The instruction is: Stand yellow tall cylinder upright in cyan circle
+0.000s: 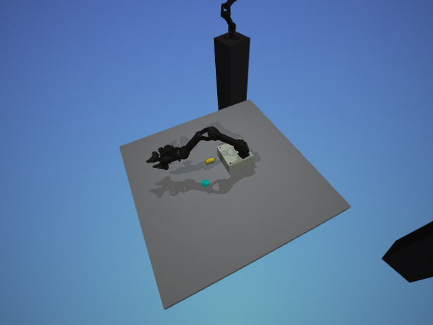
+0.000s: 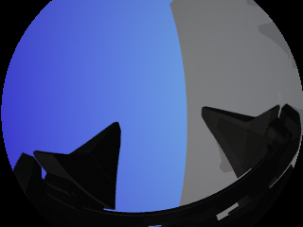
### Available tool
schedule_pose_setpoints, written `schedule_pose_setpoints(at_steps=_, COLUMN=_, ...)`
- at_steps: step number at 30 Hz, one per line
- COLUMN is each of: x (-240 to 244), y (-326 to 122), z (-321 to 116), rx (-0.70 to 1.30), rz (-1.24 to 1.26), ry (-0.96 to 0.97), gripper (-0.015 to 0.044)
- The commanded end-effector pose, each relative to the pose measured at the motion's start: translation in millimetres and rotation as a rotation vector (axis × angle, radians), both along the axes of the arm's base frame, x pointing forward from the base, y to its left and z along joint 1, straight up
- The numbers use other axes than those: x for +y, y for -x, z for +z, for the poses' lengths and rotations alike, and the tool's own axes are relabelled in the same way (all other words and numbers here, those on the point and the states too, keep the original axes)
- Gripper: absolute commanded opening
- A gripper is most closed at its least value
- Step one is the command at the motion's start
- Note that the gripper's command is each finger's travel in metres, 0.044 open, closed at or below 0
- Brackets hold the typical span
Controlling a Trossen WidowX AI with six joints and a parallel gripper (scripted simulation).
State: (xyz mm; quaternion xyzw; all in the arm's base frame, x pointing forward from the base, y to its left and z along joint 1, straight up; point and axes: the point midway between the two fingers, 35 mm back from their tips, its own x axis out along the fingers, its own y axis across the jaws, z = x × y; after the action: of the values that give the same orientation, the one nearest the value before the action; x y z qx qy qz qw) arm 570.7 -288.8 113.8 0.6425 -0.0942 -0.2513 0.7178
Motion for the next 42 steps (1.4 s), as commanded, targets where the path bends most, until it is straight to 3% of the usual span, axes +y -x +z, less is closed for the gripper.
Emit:
schedule_pose_setpoints(at_steps=1, x=-0.3, y=1.0, z=-0.5, rx=0.009, rz=0.000, ry=0.004, gripper=0.0374)
schedule_pose_setpoints(at_steps=4, x=-3.8, y=15.3, z=-7.4, rx=0.138, rz=0.012, ry=0.059, gripper=0.0309)
schedule_pose_setpoints(at_steps=14, x=-3.1, y=93.2, z=-33.5, rx=0.669, rz=0.176, ry=0.256, gripper=0.0309)
schedule_pose_setpoints(at_steps=25, x=26.9, y=200.6, z=-51.0, rx=1.145, rz=0.556, ry=0.397, gripper=0.0309)
schedule_pose_setpoints(at_steps=38, x=97.3, y=339.2, z=-49.3, rx=1.436, rz=1.228, ry=0.465, gripper=0.0309)
schedule_pose_setpoints(at_steps=42, x=107.3, y=354.8, z=-47.3, rx=1.442, rz=1.316, ry=0.467, gripper=0.0309)
